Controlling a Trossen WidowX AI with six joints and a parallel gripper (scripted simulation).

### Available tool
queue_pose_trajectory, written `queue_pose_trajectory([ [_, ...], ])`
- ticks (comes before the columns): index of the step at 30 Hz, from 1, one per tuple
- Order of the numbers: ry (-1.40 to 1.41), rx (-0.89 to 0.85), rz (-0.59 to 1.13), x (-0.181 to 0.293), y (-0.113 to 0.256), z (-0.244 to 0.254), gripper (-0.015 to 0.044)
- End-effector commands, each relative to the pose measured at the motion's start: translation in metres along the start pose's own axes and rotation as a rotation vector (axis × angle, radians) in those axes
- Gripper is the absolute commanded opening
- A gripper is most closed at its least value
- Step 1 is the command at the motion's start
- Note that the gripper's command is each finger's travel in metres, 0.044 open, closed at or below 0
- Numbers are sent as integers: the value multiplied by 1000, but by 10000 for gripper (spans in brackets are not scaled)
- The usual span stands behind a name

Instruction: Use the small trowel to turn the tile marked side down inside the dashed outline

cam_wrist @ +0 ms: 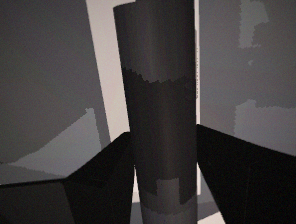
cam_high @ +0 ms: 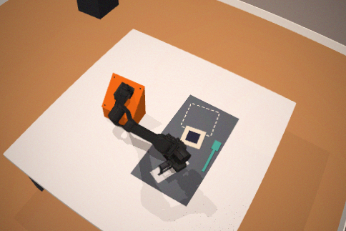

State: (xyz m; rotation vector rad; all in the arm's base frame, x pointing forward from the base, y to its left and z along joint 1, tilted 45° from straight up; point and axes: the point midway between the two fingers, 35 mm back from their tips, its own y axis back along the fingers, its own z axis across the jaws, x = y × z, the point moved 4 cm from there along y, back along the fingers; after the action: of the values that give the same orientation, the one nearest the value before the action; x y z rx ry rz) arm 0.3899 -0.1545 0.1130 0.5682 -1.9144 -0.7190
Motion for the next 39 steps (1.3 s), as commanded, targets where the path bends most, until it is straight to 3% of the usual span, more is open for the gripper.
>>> queue_pose_trajectory([
  [1, 3, -1, -5, -1, 0, 0, 130],
  [6, 45, -1, -5, -1, 0, 0, 130],
  [31, 769, 1, -5, -1, 0, 0, 130],
  [37, 788, 1, -5, -1, 0, 0, 130],
  [39, 788, 1, -5, -1, 0, 0, 182],
])
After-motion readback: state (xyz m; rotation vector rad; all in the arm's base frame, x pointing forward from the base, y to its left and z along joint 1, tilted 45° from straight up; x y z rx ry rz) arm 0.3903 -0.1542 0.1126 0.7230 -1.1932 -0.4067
